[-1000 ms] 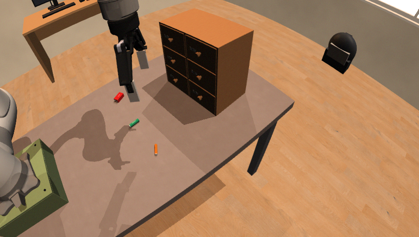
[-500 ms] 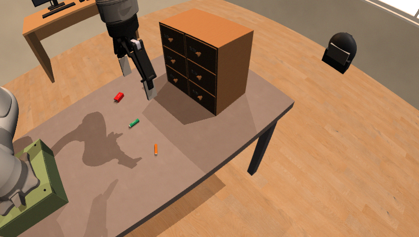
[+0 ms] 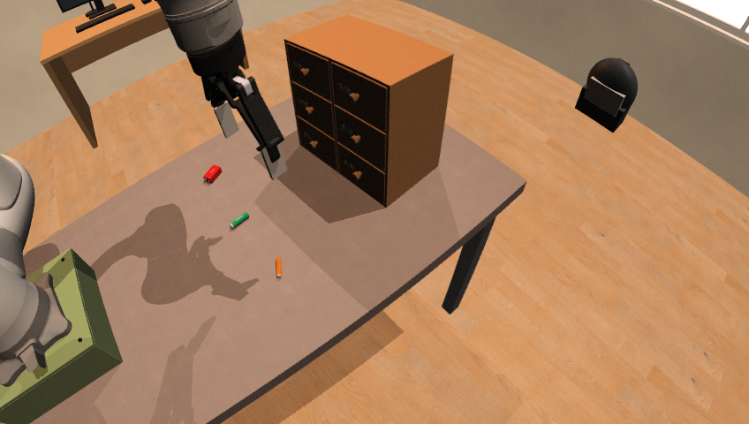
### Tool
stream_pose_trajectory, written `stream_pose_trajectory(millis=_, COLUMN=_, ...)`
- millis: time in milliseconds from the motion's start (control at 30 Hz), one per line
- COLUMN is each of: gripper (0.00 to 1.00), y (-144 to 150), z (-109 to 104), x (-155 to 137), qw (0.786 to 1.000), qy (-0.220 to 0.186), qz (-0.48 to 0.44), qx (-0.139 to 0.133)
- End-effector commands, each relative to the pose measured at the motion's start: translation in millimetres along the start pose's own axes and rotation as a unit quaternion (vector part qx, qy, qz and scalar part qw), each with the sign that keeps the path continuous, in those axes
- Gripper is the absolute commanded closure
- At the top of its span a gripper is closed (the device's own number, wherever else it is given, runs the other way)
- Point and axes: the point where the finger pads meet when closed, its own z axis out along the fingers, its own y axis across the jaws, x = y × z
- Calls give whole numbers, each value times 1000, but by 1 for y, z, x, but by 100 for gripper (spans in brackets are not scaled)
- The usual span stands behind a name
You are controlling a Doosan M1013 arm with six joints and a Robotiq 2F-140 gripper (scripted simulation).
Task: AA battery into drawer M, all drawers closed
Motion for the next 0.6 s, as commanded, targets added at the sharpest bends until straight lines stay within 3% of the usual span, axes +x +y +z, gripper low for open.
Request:
stream_pose_trajectory(millis=0, gripper=0, y=1, z=6, x=2, qw=999, qy=33, qz=1, qx=1)
stream_pose_trajectory(millis=367, gripper=0, y=1, z=39, x=31, qw=976, qy=217, qz=1, qx=1)
stream_pose_trajectory(millis=567, gripper=0, y=0, z=47, x=38, qw=965, qy=261, qz=1, qx=2)
